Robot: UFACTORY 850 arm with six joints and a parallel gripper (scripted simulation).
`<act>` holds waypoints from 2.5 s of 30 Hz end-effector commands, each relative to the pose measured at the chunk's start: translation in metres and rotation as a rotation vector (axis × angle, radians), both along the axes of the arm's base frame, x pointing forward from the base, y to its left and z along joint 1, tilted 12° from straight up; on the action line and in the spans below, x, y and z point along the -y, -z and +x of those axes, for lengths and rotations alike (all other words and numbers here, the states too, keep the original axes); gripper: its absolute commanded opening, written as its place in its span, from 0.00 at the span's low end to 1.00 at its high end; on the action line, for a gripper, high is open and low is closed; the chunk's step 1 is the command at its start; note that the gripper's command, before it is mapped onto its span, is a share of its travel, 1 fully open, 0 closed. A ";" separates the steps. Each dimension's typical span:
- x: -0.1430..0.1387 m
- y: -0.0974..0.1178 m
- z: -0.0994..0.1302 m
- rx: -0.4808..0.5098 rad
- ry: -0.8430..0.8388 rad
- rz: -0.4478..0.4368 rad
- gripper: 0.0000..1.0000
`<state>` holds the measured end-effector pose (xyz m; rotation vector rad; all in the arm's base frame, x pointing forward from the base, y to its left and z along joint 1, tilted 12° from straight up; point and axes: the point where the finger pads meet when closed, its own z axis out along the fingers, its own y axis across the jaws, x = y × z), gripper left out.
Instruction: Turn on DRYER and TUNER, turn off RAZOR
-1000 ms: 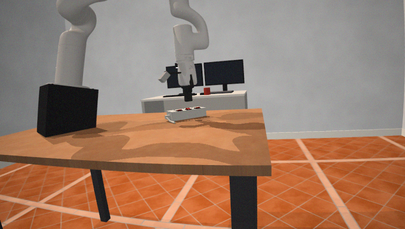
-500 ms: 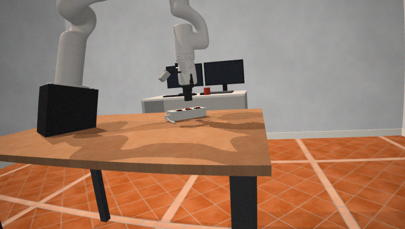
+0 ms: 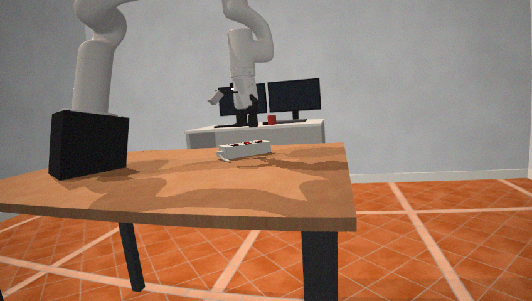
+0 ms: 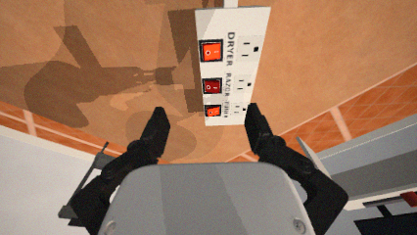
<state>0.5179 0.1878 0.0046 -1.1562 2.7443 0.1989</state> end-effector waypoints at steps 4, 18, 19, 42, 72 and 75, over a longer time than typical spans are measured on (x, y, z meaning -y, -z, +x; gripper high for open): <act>0.006 -0.032 -0.002 -0.001 0.000 -0.001 1.00; 0.016 -0.087 -0.007 -0.001 0.000 -0.001 1.00; 0.016 -0.088 -0.007 -0.001 0.000 -0.001 1.00; 0.016 -0.088 -0.007 -0.001 0.000 -0.001 1.00; 0.016 -0.088 -0.007 -0.001 0.000 -0.001 1.00; 0.016 -0.088 -0.007 -0.001 0.000 -0.001 1.00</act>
